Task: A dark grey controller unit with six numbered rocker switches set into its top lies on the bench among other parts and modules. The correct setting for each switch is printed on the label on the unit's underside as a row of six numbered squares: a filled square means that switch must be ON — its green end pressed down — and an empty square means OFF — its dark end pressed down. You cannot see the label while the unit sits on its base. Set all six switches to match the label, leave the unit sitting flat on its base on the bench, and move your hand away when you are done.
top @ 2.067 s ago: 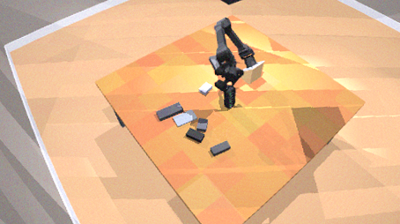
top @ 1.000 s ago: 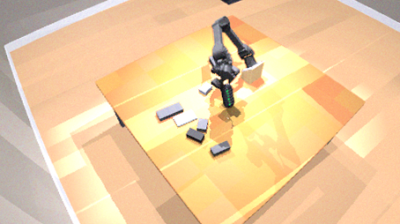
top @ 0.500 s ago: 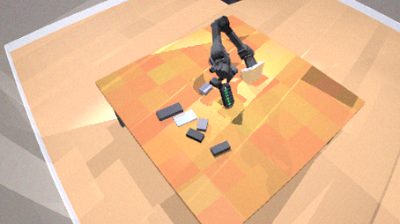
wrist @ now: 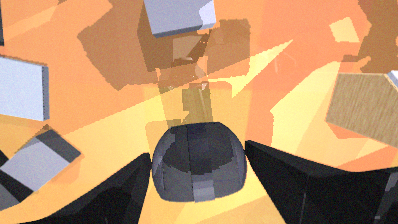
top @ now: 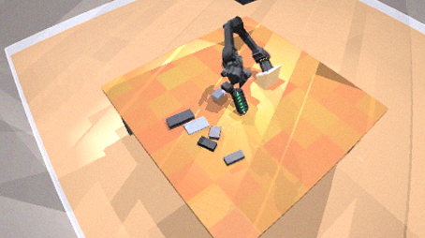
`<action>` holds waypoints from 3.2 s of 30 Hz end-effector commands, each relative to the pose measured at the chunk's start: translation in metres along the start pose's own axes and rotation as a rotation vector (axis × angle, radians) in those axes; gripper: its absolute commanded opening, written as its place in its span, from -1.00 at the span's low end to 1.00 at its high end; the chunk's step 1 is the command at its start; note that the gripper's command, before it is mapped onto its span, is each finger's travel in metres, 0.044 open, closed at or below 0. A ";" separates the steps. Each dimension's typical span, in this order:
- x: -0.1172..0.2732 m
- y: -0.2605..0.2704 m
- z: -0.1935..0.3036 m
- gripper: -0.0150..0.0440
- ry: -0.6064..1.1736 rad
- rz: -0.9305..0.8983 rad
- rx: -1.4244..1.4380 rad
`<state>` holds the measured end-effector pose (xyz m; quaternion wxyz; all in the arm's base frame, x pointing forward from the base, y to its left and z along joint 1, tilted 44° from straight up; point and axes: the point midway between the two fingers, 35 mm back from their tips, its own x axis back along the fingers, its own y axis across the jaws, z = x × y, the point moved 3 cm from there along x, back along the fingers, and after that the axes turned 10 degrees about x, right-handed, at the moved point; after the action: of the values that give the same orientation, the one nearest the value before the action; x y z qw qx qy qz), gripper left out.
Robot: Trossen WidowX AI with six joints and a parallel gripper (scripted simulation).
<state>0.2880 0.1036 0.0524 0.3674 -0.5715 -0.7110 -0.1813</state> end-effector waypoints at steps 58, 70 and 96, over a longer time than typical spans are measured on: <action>-0.031 -0.008 -0.041 0.65 -0.005 0.012 -0.003; -0.038 -0.010 -0.047 0.65 -0.006 0.013 -0.003; -0.053 -0.012 -0.060 0.65 -0.007 0.013 -0.003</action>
<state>0.3023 0.0277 0.0583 0.3591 -0.5759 -0.7115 -0.1820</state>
